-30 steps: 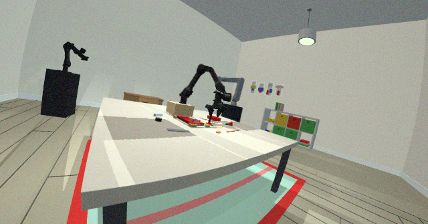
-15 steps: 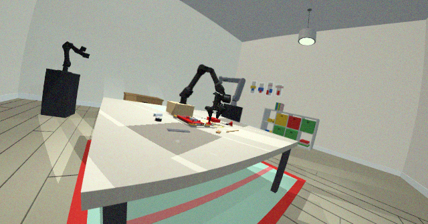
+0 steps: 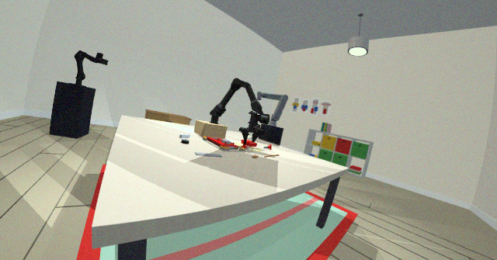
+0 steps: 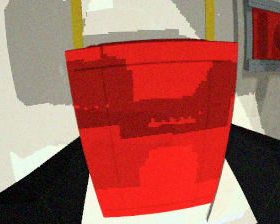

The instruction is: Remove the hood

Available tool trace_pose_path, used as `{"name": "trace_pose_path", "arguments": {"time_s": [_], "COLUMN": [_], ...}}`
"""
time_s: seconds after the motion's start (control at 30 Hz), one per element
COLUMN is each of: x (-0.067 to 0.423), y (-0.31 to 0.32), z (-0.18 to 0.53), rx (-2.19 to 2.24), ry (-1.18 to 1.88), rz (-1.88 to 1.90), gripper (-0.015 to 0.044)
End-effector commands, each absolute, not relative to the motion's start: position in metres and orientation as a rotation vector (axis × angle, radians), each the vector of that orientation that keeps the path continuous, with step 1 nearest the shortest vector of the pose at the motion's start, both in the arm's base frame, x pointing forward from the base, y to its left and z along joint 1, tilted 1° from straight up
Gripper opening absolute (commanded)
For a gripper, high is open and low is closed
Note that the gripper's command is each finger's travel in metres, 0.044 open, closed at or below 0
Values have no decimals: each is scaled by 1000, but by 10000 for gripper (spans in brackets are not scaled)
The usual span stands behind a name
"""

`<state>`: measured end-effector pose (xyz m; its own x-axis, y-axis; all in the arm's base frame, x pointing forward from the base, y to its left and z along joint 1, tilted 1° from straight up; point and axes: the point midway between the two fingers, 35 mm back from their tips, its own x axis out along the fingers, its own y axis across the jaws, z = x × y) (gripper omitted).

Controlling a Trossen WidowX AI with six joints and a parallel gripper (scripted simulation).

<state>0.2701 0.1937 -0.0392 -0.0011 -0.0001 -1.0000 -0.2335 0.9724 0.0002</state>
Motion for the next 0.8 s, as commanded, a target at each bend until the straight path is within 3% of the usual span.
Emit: {"name": "trace_pose_path", "arguments": {"time_s": [0.0,0.77], "x": [270,270], "y": [194,194], "z": [-42,-53], "rx": [-179,-179], "ry": [1564,1565], "rz": [183,183], "gripper": [0,0]}}
